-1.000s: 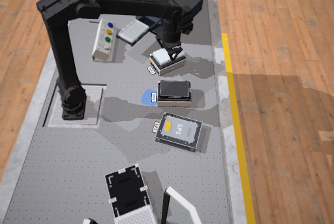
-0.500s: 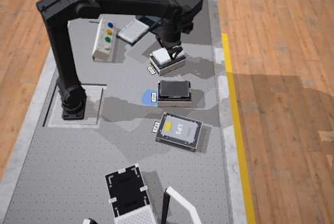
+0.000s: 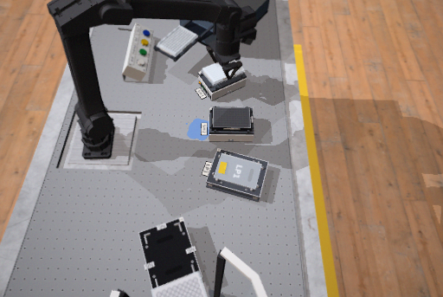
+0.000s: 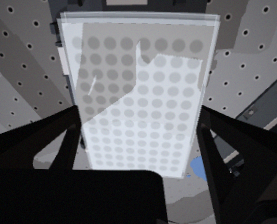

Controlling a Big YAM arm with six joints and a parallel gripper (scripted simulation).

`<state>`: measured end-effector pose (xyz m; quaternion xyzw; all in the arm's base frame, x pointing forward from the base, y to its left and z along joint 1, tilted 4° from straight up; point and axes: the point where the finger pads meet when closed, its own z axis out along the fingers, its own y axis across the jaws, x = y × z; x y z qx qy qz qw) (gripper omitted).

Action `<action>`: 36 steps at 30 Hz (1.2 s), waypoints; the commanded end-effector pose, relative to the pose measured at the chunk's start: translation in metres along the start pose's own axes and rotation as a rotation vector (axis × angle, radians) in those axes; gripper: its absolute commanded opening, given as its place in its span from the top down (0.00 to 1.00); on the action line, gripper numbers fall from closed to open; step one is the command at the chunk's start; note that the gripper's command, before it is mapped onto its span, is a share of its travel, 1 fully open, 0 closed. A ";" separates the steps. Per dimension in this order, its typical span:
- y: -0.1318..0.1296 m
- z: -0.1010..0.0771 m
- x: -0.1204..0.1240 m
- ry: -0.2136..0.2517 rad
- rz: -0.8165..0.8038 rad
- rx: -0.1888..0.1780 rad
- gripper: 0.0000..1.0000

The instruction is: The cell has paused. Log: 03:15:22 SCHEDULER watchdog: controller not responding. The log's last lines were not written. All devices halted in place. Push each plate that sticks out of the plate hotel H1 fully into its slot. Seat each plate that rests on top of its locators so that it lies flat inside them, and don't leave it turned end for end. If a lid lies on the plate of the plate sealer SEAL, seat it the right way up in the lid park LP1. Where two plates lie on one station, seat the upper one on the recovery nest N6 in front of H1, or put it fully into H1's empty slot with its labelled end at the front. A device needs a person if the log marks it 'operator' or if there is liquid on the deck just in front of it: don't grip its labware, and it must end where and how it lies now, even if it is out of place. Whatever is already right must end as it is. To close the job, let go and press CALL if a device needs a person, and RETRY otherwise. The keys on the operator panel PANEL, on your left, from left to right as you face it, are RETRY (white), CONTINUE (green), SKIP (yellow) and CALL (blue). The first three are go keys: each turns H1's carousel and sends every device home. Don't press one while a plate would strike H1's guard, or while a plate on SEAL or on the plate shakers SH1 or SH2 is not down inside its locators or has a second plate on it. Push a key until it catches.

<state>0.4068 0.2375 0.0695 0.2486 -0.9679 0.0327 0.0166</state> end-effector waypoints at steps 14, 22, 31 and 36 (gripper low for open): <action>-0.004 -0.036 -0.022 -0.074 0.005 -0.002 0.18; -0.001 -0.045 -0.021 -0.076 0.005 -0.002 0.18; 0.000 -0.031 -0.013 -0.040 0.002 -0.001 0.18; 0.000 -0.031 -0.013 -0.040 0.002 -0.001 0.18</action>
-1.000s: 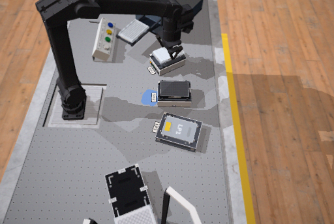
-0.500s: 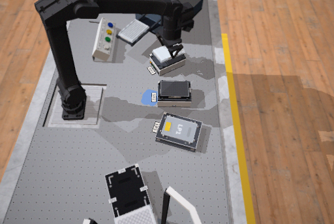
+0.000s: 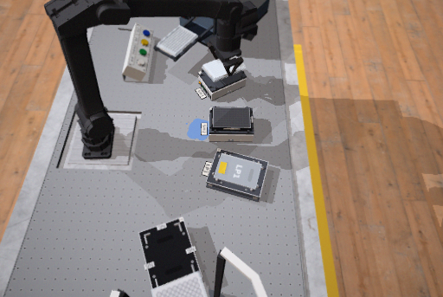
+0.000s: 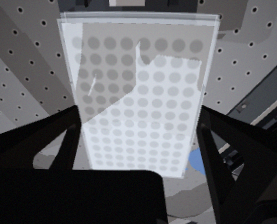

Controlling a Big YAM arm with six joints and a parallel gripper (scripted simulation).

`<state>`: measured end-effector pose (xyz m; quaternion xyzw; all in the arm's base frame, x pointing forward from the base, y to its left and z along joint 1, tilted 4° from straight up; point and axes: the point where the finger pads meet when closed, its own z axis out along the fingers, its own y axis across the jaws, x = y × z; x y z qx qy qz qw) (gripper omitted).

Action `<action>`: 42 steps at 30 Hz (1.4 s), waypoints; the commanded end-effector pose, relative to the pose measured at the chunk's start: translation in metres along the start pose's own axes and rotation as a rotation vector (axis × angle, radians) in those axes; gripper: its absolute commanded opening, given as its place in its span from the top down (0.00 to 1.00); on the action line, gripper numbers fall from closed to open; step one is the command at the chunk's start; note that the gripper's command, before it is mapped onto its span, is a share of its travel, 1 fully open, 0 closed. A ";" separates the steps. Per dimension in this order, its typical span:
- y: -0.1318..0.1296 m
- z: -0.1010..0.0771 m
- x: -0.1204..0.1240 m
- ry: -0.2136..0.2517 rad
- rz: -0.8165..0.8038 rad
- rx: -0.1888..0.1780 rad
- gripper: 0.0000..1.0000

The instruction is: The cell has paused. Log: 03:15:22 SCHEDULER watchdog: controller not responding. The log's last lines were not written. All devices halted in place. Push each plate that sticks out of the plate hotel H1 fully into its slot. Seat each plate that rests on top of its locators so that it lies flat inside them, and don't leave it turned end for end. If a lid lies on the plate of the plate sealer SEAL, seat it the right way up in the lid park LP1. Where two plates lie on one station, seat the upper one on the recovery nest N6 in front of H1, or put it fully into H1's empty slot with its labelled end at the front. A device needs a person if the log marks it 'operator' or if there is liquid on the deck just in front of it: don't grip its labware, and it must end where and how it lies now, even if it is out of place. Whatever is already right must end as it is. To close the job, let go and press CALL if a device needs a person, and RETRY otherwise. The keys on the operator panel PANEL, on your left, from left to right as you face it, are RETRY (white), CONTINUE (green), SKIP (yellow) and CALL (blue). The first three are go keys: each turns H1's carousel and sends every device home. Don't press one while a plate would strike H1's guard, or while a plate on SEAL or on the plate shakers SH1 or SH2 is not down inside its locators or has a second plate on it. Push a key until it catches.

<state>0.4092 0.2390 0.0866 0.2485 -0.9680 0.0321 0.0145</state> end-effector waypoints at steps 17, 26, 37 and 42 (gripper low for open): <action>0.007 -0.009 0.001 -0.020 -0.002 0.001 0.18; 0.005 -0.009 0.001 -0.022 0.002 0.000 0.18; 0.001 0.005 -0.001 -0.009 0.001 -0.108 0.18; 0.012 0.007 0.001 -0.001 -0.021 -0.105 0.18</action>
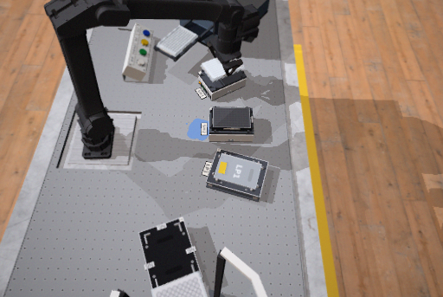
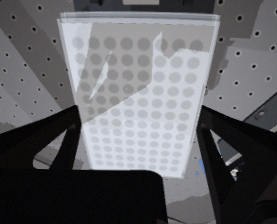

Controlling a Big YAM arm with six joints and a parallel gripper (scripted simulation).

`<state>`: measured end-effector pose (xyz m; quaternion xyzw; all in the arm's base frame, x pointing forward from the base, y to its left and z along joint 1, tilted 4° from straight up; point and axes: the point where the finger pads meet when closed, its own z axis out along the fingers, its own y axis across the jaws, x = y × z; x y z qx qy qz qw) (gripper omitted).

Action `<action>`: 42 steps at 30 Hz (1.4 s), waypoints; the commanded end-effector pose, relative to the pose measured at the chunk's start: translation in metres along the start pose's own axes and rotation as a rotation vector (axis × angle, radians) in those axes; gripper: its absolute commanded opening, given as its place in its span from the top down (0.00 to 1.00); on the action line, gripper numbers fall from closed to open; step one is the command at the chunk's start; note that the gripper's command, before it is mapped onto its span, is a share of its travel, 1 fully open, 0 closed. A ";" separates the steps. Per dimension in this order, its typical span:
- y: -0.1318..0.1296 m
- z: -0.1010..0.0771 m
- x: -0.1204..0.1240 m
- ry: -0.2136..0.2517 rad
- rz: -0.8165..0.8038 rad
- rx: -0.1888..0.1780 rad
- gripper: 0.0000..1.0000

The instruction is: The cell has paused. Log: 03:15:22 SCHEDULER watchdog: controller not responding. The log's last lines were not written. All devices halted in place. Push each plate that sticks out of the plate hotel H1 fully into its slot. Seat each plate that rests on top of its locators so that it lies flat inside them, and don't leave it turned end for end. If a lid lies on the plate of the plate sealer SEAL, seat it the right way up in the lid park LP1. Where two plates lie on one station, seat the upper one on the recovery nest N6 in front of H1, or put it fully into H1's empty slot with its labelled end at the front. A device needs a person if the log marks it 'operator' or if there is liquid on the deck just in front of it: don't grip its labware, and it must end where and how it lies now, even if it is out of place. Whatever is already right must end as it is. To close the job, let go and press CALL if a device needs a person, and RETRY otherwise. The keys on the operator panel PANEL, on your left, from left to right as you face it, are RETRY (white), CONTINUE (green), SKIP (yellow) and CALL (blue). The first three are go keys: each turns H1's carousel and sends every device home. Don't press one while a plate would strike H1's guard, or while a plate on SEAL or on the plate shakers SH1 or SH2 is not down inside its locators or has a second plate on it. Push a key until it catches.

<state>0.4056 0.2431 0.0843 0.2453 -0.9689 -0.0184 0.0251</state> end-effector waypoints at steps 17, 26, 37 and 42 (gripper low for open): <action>0.002 0.007 0.000 0.009 -0.011 -0.002 0.18; 0.002 0.006 -0.001 0.008 -0.011 -0.002 0.18; 0.001 0.006 -0.003 0.006 -0.011 -0.002 0.18; 0.001 0.005 -0.004 0.004 -0.011 -0.002 0.18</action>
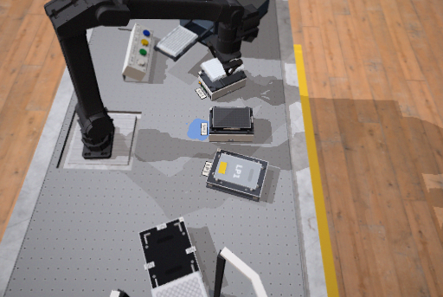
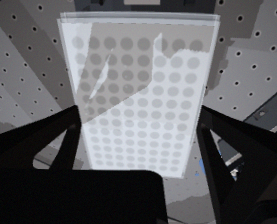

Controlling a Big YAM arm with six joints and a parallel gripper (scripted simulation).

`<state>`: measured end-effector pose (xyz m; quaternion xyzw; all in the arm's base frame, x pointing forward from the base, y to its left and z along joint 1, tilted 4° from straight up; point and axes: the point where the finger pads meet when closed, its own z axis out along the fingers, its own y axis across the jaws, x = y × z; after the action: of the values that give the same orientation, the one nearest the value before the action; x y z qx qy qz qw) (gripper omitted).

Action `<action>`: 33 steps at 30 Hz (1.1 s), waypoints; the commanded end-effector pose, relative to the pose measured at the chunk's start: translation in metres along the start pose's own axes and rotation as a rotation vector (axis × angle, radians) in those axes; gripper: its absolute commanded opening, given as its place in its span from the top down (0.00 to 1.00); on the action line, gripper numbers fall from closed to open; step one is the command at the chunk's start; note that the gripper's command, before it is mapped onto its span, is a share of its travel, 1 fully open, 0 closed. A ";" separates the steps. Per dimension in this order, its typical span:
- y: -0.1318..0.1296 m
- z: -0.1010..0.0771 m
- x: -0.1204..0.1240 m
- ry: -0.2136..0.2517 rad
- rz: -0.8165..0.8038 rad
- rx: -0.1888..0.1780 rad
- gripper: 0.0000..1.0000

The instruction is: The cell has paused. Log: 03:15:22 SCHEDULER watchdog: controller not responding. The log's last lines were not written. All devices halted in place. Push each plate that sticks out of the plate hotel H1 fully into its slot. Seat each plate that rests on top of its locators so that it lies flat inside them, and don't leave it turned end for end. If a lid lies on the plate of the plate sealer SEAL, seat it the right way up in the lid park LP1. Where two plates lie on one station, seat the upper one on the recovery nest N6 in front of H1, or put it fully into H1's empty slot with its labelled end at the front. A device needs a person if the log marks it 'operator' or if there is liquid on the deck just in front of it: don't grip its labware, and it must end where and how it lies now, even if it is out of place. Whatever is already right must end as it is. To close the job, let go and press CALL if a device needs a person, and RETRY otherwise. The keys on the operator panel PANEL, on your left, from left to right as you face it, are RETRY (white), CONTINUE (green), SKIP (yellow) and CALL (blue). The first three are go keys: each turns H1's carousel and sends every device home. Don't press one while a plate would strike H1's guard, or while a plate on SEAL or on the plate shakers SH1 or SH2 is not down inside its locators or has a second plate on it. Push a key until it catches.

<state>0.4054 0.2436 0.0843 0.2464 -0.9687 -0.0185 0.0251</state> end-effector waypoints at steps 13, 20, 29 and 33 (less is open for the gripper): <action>0.000 0.003 -0.006 0.000 -0.009 -0.002 0.18; -0.001 0.011 -0.002 0.007 -0.008 -0.002 0.18; -0.003 0.015 0.000 0.014 -0.005 -0.002 0.18; -0.004 0.017 -0.002 0.004 -0.005 -0.002 0.18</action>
<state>0.4060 0.2439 0.0802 0.2471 -0.9686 -0.0198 0.0202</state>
